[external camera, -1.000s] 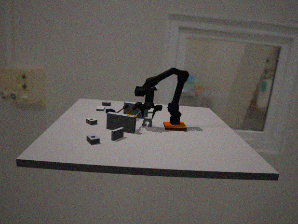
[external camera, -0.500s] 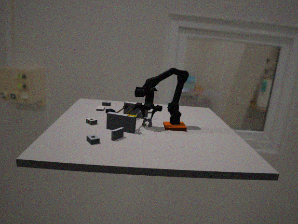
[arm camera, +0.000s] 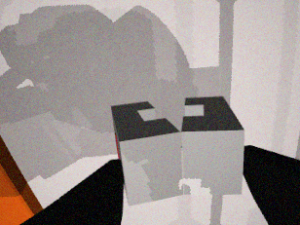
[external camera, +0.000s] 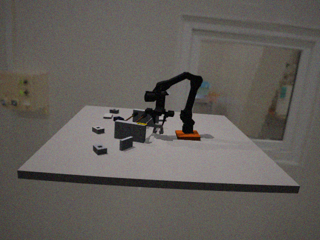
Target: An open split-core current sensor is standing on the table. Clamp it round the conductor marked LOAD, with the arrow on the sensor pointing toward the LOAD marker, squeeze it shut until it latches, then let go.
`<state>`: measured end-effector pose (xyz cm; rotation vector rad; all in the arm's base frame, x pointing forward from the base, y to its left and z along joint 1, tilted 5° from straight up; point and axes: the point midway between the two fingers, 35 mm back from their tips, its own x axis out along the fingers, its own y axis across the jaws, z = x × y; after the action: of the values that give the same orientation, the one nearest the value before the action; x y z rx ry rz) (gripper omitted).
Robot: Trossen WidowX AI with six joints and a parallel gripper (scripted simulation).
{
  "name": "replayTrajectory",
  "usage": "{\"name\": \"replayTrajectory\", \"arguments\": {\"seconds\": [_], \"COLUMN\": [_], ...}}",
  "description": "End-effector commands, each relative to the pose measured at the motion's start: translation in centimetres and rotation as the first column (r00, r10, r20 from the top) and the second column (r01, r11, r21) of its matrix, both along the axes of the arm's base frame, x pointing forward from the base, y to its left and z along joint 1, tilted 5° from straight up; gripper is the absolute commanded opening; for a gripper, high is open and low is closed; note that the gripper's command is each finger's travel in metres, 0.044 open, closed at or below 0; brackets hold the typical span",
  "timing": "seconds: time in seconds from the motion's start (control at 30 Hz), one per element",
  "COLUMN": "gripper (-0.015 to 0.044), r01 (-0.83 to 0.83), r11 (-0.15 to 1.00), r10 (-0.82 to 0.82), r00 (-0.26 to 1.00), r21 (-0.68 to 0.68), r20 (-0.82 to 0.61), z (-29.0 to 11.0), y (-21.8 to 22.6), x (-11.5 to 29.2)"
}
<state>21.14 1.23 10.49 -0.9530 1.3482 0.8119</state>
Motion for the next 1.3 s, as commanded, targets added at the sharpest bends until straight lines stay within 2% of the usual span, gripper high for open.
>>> {"name": "replayTrajectory", "arguments": {"seconds": [0.0,0.6,0.77,1.0,1.27], "gripper": [0.0000,0.0000,0.0000,0.0000,0.0000], "r01": [0.003,0.000,0.018,0.231,0.501], "r11": [1.000,1.000,1.000,0.972,0.864], "r10": [-0.003,0.000,-0.018,-0.232,-0.503], "r00": [1.000,1.000,1.000,0.973,0.864], "r21": [0.003,0.006,0.008,0.027,0.055], "r20": [0.012,0.010,0.010,0.019,0.024], "z": [1.8,9.2,9.7,9.8,9.8], "y": [0.1,0.5,0.5,0.4,0.1], "x": [0.3,-0.1,-0.1,0.3,0.8]}}
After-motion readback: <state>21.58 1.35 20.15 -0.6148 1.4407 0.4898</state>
